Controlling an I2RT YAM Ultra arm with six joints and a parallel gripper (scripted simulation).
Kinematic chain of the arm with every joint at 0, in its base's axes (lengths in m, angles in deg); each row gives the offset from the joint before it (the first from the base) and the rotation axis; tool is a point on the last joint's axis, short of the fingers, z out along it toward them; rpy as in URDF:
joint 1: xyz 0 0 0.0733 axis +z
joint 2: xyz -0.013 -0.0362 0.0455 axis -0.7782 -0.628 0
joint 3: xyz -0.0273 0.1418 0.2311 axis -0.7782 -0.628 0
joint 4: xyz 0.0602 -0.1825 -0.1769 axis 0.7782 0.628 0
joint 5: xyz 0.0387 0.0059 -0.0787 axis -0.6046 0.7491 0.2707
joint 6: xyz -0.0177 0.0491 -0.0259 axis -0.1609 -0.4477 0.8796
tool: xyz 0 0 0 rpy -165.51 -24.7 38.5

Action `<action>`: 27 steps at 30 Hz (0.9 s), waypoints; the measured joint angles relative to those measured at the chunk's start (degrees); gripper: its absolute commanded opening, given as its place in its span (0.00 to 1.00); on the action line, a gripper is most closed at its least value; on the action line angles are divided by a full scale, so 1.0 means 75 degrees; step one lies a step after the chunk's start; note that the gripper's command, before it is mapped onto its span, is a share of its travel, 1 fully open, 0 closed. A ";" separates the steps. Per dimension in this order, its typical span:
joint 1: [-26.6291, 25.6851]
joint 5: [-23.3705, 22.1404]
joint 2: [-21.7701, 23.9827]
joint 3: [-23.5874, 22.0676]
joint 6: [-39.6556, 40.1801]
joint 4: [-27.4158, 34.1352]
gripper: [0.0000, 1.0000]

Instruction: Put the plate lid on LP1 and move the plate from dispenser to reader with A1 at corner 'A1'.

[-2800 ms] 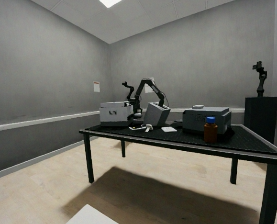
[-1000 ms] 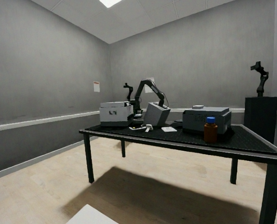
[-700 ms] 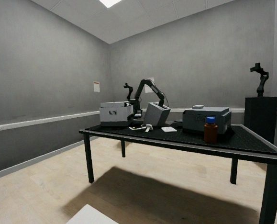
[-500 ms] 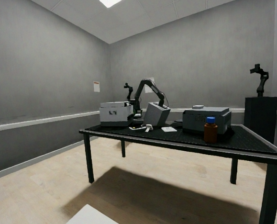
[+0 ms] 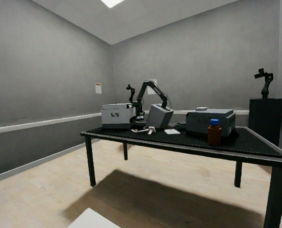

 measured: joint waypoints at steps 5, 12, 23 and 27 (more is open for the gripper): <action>0.0017 0.0000 -0.0099 -0.0079 -0.0017 -0.0055 0.86; 0.0017 0.0000 -0.0102 -0.0079 -0.0017 -0.0076 0.86; 0.0017 0.0000 -0.0102 -0.0079 -0.0017 -0.0076 1.00; 0.0017 0.0000 -0.0102 -0.0079 -0.0017 -0.0076 1.00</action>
